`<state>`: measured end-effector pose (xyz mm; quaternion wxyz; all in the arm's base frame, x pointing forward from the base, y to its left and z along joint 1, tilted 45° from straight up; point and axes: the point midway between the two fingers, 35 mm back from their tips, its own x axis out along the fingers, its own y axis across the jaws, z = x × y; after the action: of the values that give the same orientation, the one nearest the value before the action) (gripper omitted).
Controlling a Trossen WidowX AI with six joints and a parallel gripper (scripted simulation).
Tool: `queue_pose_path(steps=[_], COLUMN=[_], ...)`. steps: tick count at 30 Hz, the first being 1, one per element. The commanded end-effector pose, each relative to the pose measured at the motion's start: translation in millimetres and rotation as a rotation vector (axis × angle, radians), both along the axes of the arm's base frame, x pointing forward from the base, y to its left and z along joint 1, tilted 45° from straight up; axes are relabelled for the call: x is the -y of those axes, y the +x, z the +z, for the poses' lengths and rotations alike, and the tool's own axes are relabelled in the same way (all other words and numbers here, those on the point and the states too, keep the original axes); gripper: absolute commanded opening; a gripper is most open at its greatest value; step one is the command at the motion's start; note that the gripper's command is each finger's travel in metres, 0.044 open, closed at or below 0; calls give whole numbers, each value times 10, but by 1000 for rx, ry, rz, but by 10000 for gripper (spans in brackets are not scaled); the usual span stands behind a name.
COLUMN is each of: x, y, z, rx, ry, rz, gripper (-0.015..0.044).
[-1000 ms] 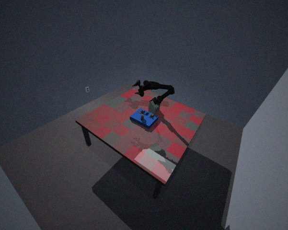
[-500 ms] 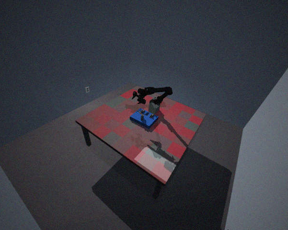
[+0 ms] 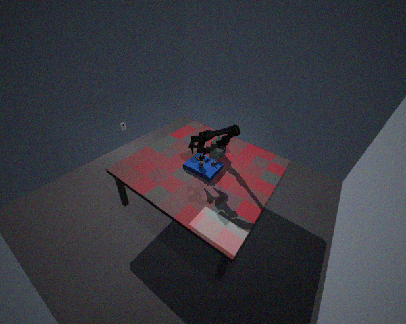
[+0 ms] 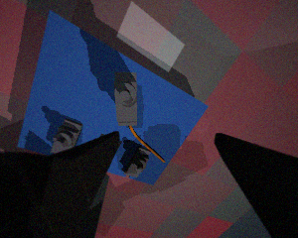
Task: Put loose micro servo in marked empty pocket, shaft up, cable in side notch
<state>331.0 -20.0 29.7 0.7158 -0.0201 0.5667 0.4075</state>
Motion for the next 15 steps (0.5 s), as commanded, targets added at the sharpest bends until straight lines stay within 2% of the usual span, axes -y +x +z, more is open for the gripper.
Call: queue_pose_path(steps=[1,4,15], x=[-248,-394,-595], y=[-125,-196,-219], z=[-34,-40,-214], rx=[-64,-104,-107], ry=[108,170,176], rz=[20,26,27], gripper=[440,440,440])
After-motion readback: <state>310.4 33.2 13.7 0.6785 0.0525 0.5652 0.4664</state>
